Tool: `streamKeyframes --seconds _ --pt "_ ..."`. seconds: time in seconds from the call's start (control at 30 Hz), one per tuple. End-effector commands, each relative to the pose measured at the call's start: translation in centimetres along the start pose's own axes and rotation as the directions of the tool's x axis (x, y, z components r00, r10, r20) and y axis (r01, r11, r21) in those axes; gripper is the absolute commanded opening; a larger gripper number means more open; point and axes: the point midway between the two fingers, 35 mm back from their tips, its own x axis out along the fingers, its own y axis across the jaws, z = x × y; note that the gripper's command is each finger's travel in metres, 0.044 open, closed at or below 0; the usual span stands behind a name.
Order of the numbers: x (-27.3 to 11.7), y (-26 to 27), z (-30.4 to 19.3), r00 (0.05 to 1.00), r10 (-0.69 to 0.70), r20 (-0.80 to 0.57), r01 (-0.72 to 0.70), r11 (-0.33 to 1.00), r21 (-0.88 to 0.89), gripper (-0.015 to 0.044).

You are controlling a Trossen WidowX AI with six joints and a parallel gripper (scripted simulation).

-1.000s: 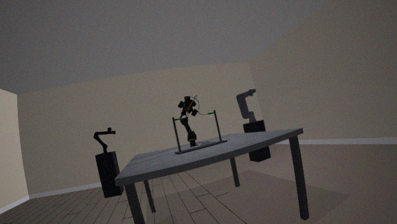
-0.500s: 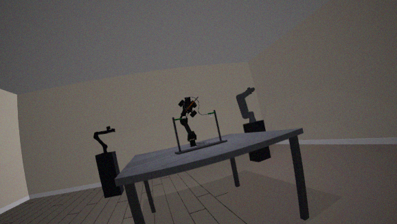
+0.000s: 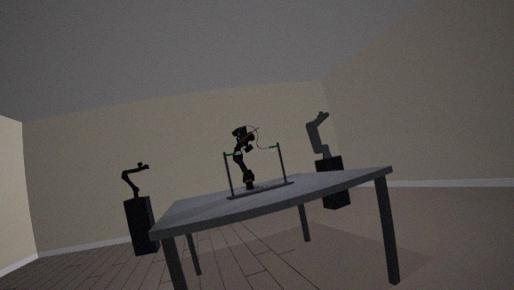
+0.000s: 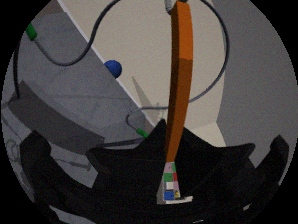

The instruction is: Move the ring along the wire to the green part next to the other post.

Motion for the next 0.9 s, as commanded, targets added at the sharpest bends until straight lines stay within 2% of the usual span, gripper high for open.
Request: streamKeyframes --seconds 0.0,0.87 --pt "-0.1 -0.2 -0.1 1.000 -0.031 0.003 0.031 0.998 -0.048 -0.0150" --pt "-0.1 -1.6 0.1 0.978 -0.196 0.078 0.211 0.914 -0.347 -0.0150"
